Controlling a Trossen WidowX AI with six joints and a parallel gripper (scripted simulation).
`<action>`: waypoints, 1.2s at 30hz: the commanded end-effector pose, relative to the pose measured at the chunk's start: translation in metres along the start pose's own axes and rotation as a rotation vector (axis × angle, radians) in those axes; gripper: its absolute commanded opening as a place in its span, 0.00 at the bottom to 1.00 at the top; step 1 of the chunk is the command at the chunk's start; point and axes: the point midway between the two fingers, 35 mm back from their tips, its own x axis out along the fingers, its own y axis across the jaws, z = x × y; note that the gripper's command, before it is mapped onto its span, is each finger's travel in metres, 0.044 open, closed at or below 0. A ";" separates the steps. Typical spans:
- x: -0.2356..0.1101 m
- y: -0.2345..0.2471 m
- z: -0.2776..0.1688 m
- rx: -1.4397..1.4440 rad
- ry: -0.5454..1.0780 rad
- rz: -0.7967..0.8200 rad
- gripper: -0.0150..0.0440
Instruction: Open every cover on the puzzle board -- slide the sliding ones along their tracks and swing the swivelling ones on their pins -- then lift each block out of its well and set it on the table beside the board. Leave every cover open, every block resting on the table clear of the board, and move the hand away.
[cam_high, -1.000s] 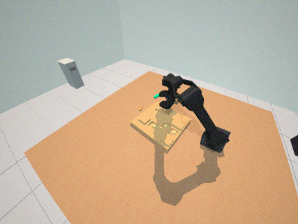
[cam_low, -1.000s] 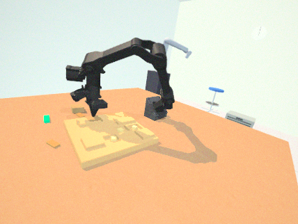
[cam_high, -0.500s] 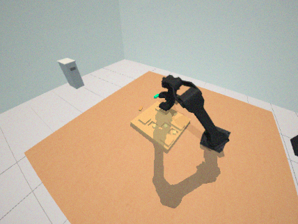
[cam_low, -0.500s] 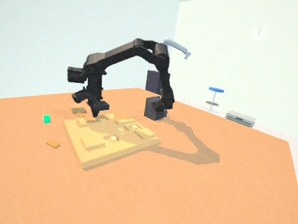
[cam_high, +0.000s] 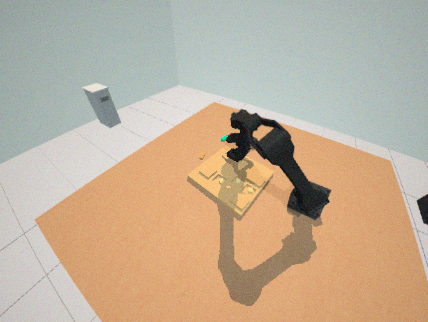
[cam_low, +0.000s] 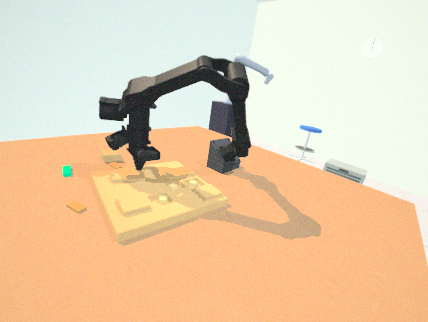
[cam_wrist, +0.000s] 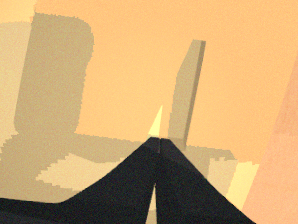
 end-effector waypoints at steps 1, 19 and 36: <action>0.002 0.008 0.000 -0.001 0.003 0.007 0.25; 0.002 0.026 0.001 -0.001 0.003 0.008 0.25; 0.002 0.043 0.005 -0.001 0.003 0.009 0.25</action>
